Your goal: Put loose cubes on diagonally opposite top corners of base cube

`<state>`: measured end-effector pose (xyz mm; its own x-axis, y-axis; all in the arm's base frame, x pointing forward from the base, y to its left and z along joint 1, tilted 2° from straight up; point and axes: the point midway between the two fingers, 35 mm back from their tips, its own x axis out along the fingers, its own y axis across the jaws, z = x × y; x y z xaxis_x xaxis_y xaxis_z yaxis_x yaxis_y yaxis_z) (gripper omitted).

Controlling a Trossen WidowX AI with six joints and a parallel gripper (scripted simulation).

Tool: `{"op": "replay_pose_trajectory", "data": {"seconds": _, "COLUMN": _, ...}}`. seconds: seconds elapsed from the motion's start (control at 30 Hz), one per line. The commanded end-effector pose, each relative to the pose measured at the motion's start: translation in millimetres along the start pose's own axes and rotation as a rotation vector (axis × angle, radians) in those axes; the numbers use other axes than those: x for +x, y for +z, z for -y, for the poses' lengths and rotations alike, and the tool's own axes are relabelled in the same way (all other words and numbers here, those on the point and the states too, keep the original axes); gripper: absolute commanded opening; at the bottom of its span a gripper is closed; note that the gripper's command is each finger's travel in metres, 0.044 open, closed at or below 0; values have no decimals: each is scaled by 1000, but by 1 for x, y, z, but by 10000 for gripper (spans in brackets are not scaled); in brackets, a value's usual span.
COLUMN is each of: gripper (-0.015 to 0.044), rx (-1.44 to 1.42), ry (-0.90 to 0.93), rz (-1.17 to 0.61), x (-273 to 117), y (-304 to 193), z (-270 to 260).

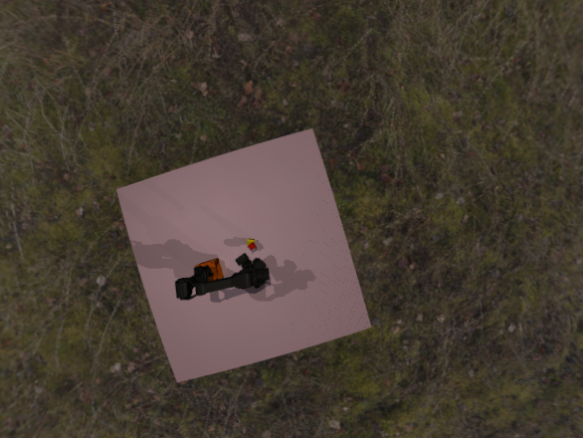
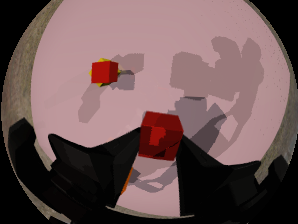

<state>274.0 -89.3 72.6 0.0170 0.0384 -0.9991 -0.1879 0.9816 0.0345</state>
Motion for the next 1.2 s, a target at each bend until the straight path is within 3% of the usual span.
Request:
{"op": "replay_pose_trajectory", "data": {"seconds": 0.0, "gripper": 105, "rx": 47, "ry": 1, "rz": 3, "x": 0, "y": 4, "z": -4}}
{"op": "replay_pose_trajectory", "data": {"seconds": 1.17, "gripper": 105, "rx": 490, "ry": 1, "rz": 1, "x": 2, "y": 25, "z": -41}}
